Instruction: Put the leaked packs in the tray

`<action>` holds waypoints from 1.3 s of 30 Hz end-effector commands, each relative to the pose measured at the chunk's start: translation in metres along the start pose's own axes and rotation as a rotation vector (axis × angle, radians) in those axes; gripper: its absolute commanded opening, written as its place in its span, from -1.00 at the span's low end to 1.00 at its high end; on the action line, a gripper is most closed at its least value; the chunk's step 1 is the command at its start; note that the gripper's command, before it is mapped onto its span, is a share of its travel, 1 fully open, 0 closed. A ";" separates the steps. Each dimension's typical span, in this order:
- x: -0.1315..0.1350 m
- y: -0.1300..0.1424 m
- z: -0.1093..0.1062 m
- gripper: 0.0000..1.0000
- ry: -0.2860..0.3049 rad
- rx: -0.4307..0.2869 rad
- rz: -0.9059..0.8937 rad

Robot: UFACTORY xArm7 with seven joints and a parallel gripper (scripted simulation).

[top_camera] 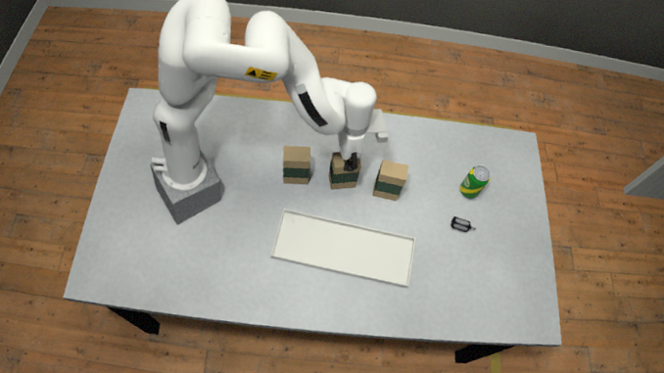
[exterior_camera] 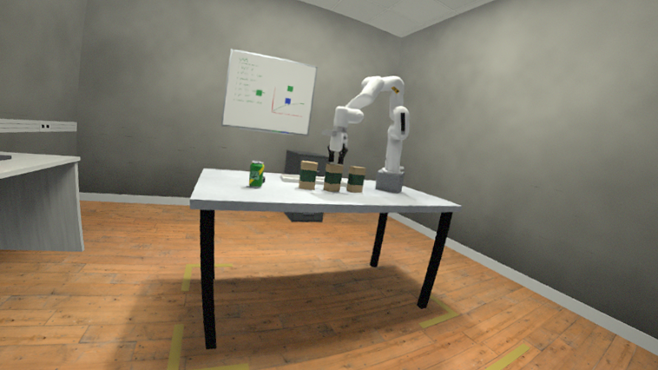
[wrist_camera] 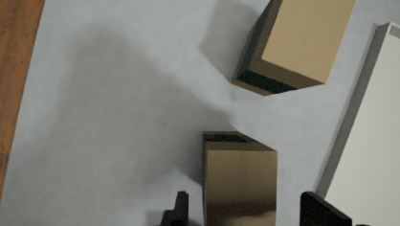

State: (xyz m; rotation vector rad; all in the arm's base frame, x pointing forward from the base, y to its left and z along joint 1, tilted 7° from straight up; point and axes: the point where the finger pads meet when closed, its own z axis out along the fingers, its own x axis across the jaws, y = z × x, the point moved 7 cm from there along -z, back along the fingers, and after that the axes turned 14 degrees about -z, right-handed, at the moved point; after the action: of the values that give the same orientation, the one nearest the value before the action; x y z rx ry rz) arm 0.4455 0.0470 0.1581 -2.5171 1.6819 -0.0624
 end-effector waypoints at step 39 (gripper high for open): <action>0.001 -0.003 0.030 0.72 0.002 0.003 0.000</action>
State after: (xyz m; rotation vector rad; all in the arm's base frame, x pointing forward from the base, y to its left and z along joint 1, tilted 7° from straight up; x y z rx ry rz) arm 0.4488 0.0487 0.1347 -2.5170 1.6814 -0.0605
